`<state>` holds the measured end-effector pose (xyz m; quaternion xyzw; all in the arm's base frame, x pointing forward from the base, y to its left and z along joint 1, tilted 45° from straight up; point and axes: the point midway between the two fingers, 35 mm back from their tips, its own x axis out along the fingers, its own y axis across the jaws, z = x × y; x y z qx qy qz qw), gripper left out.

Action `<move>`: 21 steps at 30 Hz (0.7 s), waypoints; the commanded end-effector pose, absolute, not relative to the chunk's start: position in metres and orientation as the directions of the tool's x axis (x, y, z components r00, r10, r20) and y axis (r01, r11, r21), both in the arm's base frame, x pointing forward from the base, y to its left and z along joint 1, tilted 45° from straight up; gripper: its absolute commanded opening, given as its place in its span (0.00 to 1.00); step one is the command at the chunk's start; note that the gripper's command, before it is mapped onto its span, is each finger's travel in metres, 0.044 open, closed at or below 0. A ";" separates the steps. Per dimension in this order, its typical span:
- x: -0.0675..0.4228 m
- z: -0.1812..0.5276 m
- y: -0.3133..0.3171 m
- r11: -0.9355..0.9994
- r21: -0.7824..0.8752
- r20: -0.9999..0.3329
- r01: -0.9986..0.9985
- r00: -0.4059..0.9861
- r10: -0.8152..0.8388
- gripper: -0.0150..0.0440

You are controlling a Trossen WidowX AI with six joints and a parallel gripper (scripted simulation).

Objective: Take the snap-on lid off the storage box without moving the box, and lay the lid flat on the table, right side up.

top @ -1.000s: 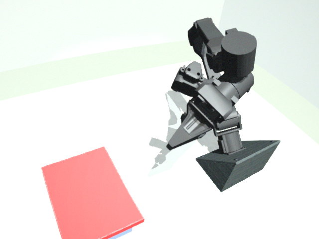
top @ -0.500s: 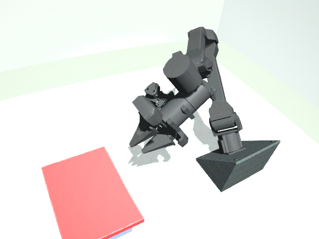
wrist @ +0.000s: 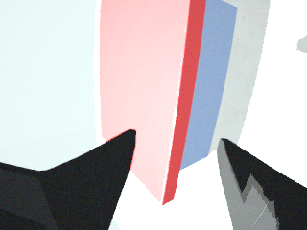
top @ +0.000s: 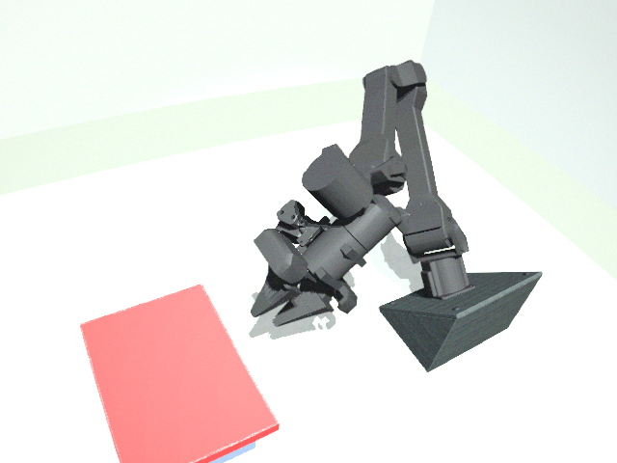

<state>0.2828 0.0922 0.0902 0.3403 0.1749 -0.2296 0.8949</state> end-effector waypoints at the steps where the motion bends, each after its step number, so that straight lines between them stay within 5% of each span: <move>1: 0.285 0.088 0.090 0.663 0.537 -0.466 0.521 0.839 -0.282 0.65; 21: 0.311 0.074 0.084 0.661 0.537 -0.470 0.524 0.836 -0.282 0.65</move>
